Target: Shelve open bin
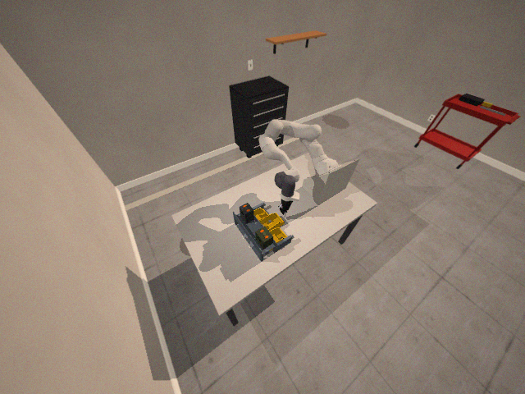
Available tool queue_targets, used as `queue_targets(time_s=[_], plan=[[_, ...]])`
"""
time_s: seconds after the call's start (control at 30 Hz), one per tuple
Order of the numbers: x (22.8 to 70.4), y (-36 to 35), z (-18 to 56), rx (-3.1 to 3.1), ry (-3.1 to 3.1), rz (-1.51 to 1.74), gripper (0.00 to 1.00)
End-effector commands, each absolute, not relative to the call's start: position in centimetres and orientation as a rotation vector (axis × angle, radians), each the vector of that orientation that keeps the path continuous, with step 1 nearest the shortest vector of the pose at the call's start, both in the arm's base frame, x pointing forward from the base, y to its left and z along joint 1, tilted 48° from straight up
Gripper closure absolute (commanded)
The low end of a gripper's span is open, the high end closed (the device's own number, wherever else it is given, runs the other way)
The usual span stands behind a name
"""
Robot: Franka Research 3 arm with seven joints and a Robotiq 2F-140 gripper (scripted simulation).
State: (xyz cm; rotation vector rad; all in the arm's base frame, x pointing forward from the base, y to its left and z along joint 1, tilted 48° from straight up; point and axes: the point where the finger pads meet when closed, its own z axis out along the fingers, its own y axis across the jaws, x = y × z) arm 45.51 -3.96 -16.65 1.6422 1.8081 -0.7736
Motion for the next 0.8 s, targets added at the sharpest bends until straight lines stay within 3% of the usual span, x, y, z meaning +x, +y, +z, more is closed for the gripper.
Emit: queue_targets(time_s=[0.0, 0.77], plan=[[45.77, -4.48, -17.33, 1.651, 1.803, -0.759, 1.0], [45.82, -5.38, -18.15, 1.651, 1.803, -0.759, 1.0]])
